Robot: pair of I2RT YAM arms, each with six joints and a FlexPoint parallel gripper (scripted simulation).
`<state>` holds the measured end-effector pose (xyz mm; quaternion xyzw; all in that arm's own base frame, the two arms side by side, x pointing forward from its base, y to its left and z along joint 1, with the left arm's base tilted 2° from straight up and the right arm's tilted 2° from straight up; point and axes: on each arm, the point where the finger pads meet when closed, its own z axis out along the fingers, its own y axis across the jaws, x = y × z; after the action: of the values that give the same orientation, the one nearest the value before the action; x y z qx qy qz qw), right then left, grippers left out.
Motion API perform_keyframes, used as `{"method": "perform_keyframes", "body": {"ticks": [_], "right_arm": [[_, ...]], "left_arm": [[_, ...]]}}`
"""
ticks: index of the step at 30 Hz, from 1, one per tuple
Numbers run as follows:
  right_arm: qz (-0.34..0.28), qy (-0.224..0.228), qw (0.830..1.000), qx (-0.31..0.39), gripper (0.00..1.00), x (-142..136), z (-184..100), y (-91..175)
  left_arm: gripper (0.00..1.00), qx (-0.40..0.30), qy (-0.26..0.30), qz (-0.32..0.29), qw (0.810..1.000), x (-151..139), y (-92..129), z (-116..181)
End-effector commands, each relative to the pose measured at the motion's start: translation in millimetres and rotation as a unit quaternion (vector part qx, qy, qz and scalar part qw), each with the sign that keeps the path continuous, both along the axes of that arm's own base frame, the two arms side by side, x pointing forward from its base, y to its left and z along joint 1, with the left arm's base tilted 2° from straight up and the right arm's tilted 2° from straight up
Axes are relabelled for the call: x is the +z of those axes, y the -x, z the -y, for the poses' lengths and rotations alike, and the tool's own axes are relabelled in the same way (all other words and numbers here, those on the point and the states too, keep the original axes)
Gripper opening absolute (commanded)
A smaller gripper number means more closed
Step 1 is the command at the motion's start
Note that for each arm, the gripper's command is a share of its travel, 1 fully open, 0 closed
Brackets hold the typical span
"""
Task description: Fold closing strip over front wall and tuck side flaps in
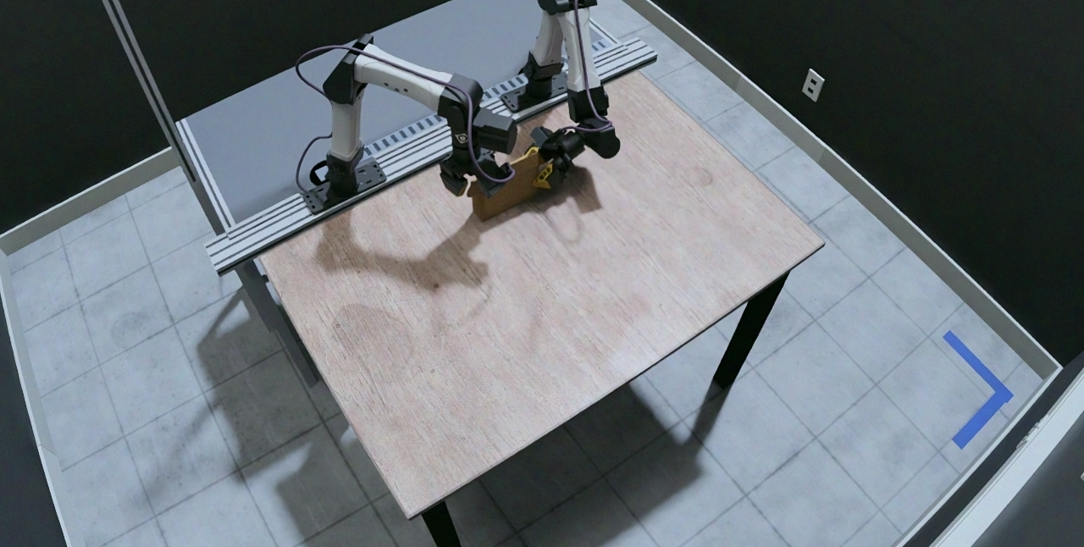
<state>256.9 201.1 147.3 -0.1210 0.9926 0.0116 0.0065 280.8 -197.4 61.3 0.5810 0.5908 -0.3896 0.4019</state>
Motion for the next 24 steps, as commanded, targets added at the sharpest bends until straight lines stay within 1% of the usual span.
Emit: {"method": "perform_keyframes", "body": {"ticks": [1,7,11,12,13,15,16,24], "right_arm": [[0.004,0.001,1.000,-0.002,0.55,4.0,2.2,-6.1],[-0.001,0.005,1.000,-0.001,0.55,0.0,2.2,-6.7],[0.001,0.003,1.000,-0.002,0.55,1.7,2.5,-7.7],[0.006,-0.003,1.000,-0.001,0.55,4.2,0.8,-3.9],[0.001,0.003,1.000,-0.002,0.55,1.6,1.7,-9.2],[0.001,0.003,1.000,-0.002,0.55,1.6,1.7,-9.2],[-0.001,0.005,1.000,-0.001,0.55,0.9,5.0,-4.3],[-0.002,0.005,1.000,-0.002,0.55,-0.5,2.8,-8.9]], "left_arm": [[0.45,-0.002,0.003,0.009,1.000,3.7,-2.3,2.4],[0.45,-0.002,0.003,0.009,1.000,3.7,-2.3,2.4],[0.45,-0.002,0.003,0.009,1.000,3.7,-2.3,2.4],[0.45,-0.002,0.003,0.009,1.000,3.7,-2.3,2.4],[0.45,-0.002,0.003,0.009,1.000,3.7,-2.3,2.4],[0.45,-0.002,0.003,0.009,1.000,3.7,-2.3,2.4],[0.45,-0.002,0.003,0.009,1.000,3.7,-2.3,2.4],[0.45,-0.002,0.003,0.009,1.000,3.7,-2.3,2.4]]}}
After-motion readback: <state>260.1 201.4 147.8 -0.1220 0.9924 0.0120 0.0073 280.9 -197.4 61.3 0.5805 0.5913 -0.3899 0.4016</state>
